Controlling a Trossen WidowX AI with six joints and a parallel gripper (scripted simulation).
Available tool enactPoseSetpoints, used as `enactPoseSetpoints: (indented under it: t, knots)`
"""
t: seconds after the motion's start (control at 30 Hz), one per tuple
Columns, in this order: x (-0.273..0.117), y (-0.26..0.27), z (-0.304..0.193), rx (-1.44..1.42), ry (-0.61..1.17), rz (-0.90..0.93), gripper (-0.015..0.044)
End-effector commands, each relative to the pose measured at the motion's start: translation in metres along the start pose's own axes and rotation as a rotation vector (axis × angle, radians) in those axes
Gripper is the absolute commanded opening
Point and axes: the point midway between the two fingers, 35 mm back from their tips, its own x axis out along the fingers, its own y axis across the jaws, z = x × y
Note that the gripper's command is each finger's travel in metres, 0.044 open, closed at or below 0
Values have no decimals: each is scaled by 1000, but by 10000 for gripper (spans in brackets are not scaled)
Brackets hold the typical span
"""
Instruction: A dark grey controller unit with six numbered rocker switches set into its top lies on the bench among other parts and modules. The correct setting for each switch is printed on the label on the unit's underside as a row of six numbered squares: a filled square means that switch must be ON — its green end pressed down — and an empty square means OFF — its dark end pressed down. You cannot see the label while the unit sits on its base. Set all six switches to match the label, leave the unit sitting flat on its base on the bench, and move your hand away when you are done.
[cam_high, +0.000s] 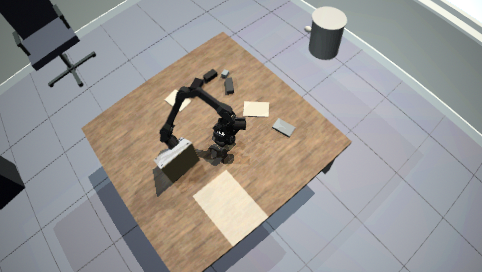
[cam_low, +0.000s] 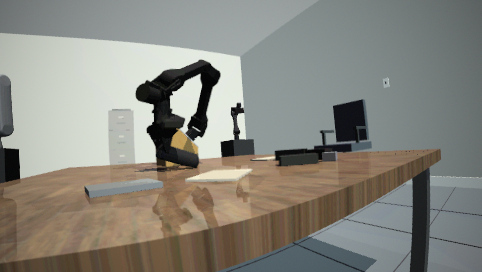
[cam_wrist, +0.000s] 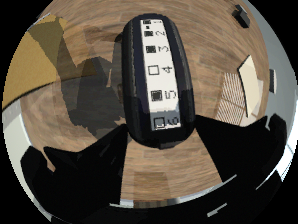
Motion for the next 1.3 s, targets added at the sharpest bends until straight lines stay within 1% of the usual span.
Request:
enactPoseSetpoints:
  t: [0.0, 1.27]
  knots:
    - [-6, -1, 3, -5, 2, -5, 335]
    - [-29, -1, 23, -4, 2, -5, 335]
